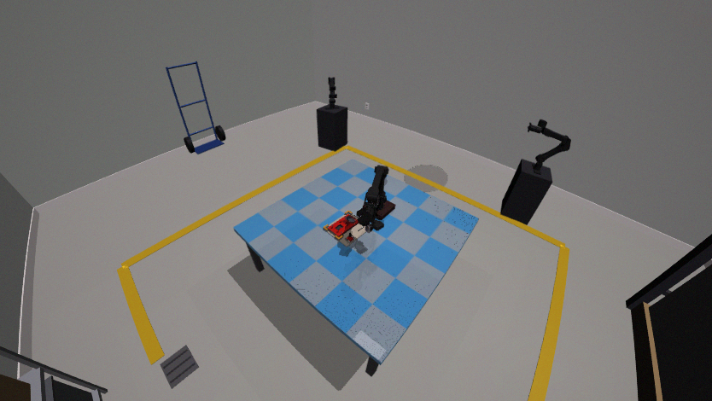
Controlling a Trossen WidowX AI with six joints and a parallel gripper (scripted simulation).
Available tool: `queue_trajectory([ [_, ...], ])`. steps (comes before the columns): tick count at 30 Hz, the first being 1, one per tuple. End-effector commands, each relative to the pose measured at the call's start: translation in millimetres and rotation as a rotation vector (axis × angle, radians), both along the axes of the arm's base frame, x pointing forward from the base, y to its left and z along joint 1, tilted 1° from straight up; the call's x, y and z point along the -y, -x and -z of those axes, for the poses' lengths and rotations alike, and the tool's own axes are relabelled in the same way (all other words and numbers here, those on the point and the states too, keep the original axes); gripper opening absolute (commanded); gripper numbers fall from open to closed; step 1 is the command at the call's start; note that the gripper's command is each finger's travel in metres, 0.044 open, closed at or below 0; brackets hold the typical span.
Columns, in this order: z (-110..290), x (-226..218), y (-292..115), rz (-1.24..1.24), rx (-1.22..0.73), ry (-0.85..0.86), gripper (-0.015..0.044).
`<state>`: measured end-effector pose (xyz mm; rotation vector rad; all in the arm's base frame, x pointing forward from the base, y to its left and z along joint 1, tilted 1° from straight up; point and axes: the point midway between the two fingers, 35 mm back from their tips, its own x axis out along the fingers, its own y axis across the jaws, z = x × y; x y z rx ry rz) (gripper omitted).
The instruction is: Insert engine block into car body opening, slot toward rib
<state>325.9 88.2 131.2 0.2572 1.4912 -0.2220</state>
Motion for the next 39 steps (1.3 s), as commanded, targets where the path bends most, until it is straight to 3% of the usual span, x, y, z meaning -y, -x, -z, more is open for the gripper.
queue_trajectory([
  [1, 0.1, 0.2, 1.8, 0.004, 0.035, 0.017, 0.0000],
  [22, 10.4, -7.0, 20.2, 0.022, 0.637, 0.209, 0.0000],
  [39, 45.8, -9.5, 19.3, 0.025, 0.656, 0.212, 0.0000],
])
